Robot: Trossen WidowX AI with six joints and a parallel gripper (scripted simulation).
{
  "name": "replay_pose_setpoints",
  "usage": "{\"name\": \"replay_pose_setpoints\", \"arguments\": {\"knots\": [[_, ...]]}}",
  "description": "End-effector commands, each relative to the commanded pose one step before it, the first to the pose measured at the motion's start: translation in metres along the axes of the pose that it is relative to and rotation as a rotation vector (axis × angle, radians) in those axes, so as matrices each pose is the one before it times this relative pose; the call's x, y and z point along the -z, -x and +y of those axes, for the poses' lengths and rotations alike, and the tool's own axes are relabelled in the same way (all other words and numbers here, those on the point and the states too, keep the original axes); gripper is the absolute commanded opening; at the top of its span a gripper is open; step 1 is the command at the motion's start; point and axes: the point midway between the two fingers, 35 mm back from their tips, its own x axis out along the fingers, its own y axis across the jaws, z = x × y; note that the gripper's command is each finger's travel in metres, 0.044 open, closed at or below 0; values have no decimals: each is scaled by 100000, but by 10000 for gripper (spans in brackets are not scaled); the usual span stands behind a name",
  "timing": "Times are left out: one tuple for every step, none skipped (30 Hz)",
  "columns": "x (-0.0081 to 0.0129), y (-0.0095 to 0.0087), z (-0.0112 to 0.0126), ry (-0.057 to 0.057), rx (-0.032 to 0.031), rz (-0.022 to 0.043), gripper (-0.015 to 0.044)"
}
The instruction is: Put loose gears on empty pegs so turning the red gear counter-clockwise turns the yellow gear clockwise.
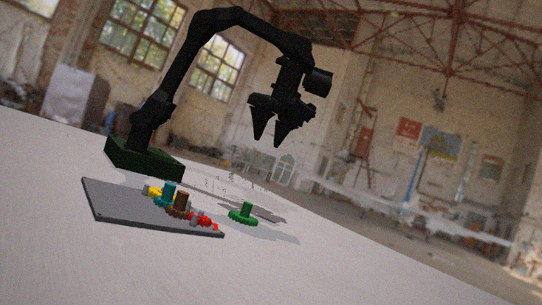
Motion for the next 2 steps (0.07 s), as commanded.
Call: {"name": "replay_pose_setpoints", "arguments": {"knots": [[10,-15,-81,-410,601,-11,440],[0,0,0,0,0,0,440]]}}
